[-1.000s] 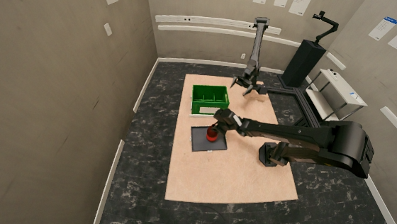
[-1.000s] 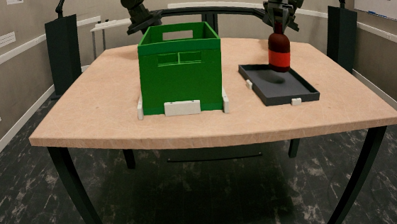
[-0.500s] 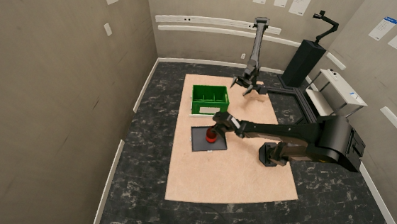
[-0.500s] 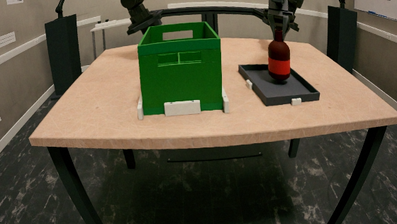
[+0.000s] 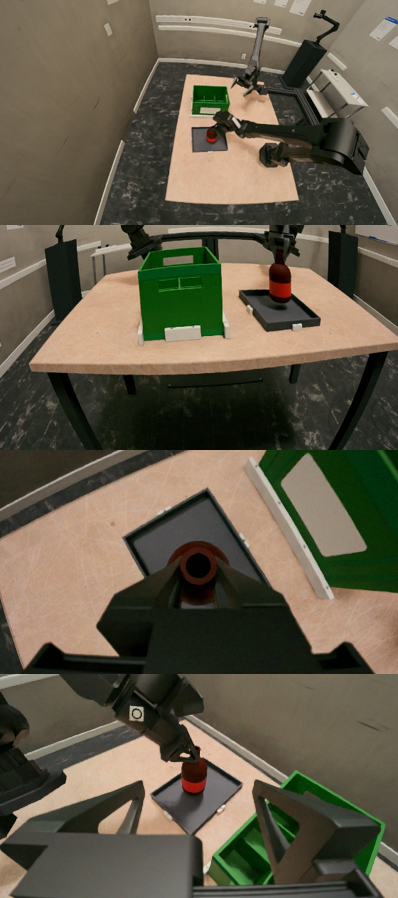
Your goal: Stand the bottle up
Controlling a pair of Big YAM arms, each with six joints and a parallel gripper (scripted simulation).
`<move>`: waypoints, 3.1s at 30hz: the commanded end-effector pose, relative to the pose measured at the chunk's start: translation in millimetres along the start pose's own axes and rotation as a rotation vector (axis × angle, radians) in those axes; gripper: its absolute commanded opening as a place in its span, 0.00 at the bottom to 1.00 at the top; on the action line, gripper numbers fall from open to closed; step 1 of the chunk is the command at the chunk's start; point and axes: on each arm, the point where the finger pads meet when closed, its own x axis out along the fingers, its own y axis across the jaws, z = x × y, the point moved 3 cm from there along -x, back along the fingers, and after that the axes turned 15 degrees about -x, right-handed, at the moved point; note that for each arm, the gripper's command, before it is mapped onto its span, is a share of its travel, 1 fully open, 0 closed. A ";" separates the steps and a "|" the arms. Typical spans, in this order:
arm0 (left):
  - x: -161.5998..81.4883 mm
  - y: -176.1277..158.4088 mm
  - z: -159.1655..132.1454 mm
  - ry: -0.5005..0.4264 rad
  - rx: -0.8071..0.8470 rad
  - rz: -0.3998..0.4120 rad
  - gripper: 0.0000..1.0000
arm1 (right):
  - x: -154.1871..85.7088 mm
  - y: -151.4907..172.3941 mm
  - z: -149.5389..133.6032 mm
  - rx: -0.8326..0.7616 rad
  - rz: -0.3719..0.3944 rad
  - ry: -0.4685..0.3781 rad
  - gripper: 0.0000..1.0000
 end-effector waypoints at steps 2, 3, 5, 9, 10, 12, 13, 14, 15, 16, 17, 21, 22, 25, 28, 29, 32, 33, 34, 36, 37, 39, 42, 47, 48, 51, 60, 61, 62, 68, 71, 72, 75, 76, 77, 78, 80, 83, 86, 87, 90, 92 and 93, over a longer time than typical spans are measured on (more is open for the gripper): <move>3.4 -5.9 22.8 -0.051 -0.017 -0.009 0.20 | 1.4 -0.6 2.2 0.003 -0.003 -0.002 1.00; 5.6 -6.0 20.1 -0.047 -0.012 -0.009 0.20 | 1.4 -0.6 2.2 0.003 -0.003 -0.002 1.00; 9.1 -1.9 18.0 -0.044 -0.012 -0.004 0.20 | 1.4 -0.6 2.2 0.003 -0.003 -0.002 1.00; 12.2 -2.7 14.8 -0.045 -0.010 -0.006 0.20 | 1.4 -0.6 2.2 0.003 -0.003 -0.002 1.00; 12.2 -2.7 14.8 -0.045 -0.010 -0.006 0.20 | 1.4 -0.6 2.2 0.003 -0.003 -0.002 1.00; 10.4 -4.7 18.0 -0.061 -0.010 -0.013 0.20 | 1.4 -0.6 2.2 0.003 -0.003 -0.002 1.00; 11.6 -4.6 17.0 -0.061 -0.009 -0.013 0.20 | 1.4 -0.6 2.2 0.003 -0.003 -0.002 1.00; 16.5 -3.1 10.5 -0.045 -0.008 -0.008 0.20 | 1.4 -0.6 2.2 0.003 -0.003 -0.002 1.00; 18.4 -0.5 9.4 -0.044 -0.012 -0.004 0.20 | 1.4 -0.6 2.2 0.003 -0.003 -0.002 1.00; 19.8 0.6 8.3 -0.043 -0.014 -0.003 0.20 | 1.4 -0.6 2.2 0.003 -0.003 -0.002 1.00; 20.9 0.6 7.3 -0.043 -0.014 -0.003 0.20 | 1.4 -0.6 2.2 0.003 -0.003 -0.002 1.00; 18.7 -3.4 9.2 -0.060 -0.012 -0.013 0.20 | 1.4 -0.6 2.2 0.003 -0.003 -0.002 1.00; 18.7 -3.4 9.2 -0.060 -0.014 -0.012 0.20 | 1.4 -0.6 2.2 0.003 -0.003 -0.002 1.00; 18.8 -2.8 6.3 -0.060 -0.012 -0.012 0.20 | 1.4 -0.6 2.2 0.003 -0.003 -0.002 1.00; 18.8 -2.8 6.3 -0.060 -0.015 -0.012 0.20 | 1.4 -0.6 2.2 0.003 -0.003 -0.002 1.00; 19.0 -2.0 4.8 -0.060 -0.015 -0.012 0.20 | 1.4 -0.6 2.2 0.003 -0.003 -0.002 1.00; 19.3 -0.8 3.3 -0.060 -0.016 -0.010 0.20 | 1.4 -0.6 2.2 0.003 -0.003 -0.002 1.00; 19.6 0.4 1.9 -0.059 -0.017 -0.009 0.20 | 1.4 -0.6 2.2 0.003 -0.003 -0.002 1.00; 19.6 0.2 1.9 -0.059 -0.017 -0.009 0.20 | 1.4 -0.6 2.2 0.003 -0.003 -0.002 1.00; 20.0 0.3 -0.4 -0.057 -0.016 -0.009 0.20 | 1.4 -0.6 2.2 0.003 -0.003 -0.002 1.00; 23.7 1.3 -5.9 -0.044 -0.011 -0.006 0.20 | 1.4 -0.6 2.2 0.003 -0.003 -0.002 1.00; 23.8 1.1 -5.6 -0.046 -0.011 -0.007 0.20 | 1.4 -0.6 2.2 0.003 -0.003 -0.002 1.00; 22.0 1.6 -1.5 -0.059 -0.018 -0.008 0.20 | 1.4 -0.6 2.2 0.003 -0.003 -0.002 1.00; 26.4 1.1 -8.5 -0.044 -0.012 -0.007 0.20 | 1.4 -0.6 2.2 0.003 -0.003 -0.002 1.00; 25.3 1.3 -6.2 -0.050 -0.017 -0.008 0.20 | 1.4 -0.6 2.2 0.003 -0.003 -0.002 1.00; 28.6 4.0 -9.9 -0.043 -0.016 -0.003 0.20 | 1.4 -0.6 2.2 0.003 -0.003 -0.002 1.00; 25.6 1.8 -4.8 -0.059 -0.019 -0.008 0.87 | 1.4 -0.6 2.2 0.003 -0.003 -0.002 1.00; 25.6 1.8 -4.8 -0.059 -0.019 -0.008 0.87 | 1.4 -0.6 2.2 0.003 -0.003 -0.002 1.00; 21.7 1.7 -0.6 -0.072 -0.024 -0.011 0.99 | 1.4 -0.6 2.2 0.003 -0.003 -0.002 1.00; 11.2 1.9 -25.2 -0.020 -0.007 -0.016 1.00 | 1.4 -0.6 2.2 0.003 -0.003 -0.002 1.00; 9.8 0.4 -19.0 -0.039 -0.010 -0.020 1.00 | 1.4 -0.6 2.2 0.003 -0.003 -0.002 1.00; 10.1 1.3 -18.9 -0.039 -0.012 -0.018 1.00 | 1.4 -0.6 2.2 0.003 -0.003 -0.002 1.00; 2.1 2.4 -30.4 -0.014 -0.003 -0.013 1.00 | 1.4 -0.6 2.2 0.003 -0.003 -0.002 1.00; -0.7 2.6 -30.8 -0.015 -0.003 -0.012 1.00 | 1.4 -0.6 2.2 0.003 -0.003 -0.002 1.00; -0.7 2.6 -30.8 -0.015 -0.003 -0.012 1.00 | 1.4 -0.6 2.2 0.003 -0.003 -0.002 1.00; -0.7 2.6 -30.8 -0.015 -0.003 -0.012 1.00 | 1.4 -0.6 2.2 0.003 -0.003 -0.002 1.00; -4.2 1.1 -23.2 -0.028 -0.008 -0.014 1.00 | 1.4 -0.6 2.2 0.003 -0.003 -0.002 1.00; -8.6 2.2 -28.6 -0.020 -0.005 -0.013 1.00 | 1.4 -0.6 2.2 0.003 -0.003 -0.002 1.00; -19.3 3.3 -33.7 -0.013 -0.002 -0.011 1.00 | 1.4 -0.6 2.2 0.003 -0.003 -0.002 1.00; -25.7 3.4 -34.2 -0.013 -0.002 -0.011 1.00 | 1.4 -0.6 2.2 0.003 -0.003 -0.002 1.00; -50.9 4.1 -36.2 -0.014 -0.002 -0.010 1.00 | 1.4 -0.6 2.2 0.003 -0.003 -0.002 1.00; -64.4 4.2 -36.4 -0.016 -0.002 -0.010 1.00 | 1.4 -0.6 2.2 0.003 -0.003 -0.002 1.00; -68.9 2.5 -29.1 -0.028 -0.008 -0.012 1.00 | 1.4 -0.6 2.2 0.003 -0.003 -0.002 1.00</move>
